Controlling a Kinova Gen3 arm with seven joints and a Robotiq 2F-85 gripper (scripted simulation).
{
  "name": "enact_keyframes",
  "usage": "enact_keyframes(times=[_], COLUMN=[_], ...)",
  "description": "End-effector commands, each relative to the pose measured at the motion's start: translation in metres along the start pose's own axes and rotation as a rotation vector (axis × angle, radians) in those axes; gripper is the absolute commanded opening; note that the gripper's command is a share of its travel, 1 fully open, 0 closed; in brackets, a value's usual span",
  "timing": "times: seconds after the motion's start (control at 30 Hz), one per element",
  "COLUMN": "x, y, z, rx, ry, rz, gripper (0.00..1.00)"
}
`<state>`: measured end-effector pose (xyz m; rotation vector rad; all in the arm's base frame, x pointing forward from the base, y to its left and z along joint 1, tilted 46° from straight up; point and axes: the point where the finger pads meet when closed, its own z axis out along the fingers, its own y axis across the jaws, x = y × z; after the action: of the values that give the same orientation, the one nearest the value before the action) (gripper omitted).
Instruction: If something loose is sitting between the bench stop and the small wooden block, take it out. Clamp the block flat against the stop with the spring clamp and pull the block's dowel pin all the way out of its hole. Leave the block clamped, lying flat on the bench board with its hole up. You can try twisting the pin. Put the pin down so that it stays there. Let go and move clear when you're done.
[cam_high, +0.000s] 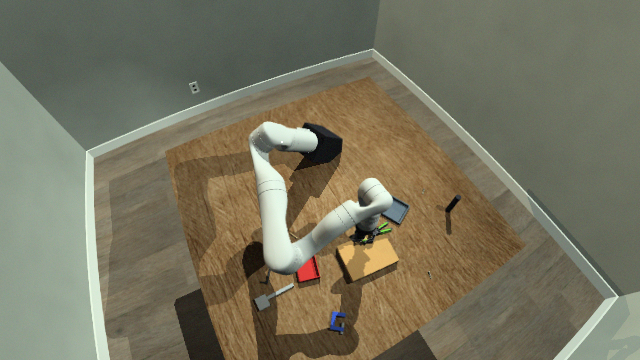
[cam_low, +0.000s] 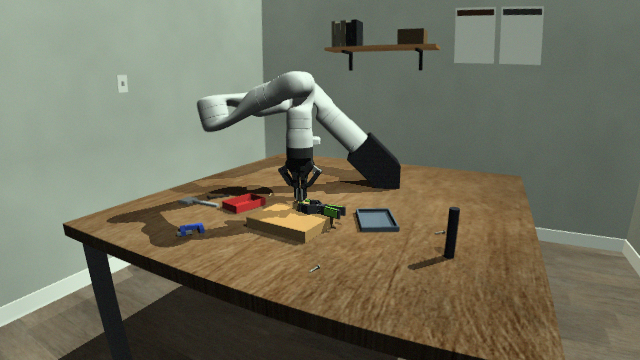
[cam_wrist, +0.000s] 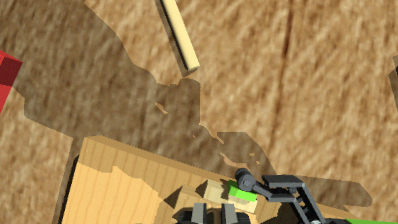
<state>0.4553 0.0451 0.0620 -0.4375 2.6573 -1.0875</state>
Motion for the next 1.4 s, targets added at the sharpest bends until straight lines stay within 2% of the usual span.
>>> enact_keyframes(times=[0.0,1.37], x=[-0.0008,-0.0008], y=[0.0000,0.0000], z=[-0.0010,-0.0011], rx=[0.000,0.000], ry=[-0.003,-0.003], rz=[-0.002,-0.092], gripper=[0.10,0.10])
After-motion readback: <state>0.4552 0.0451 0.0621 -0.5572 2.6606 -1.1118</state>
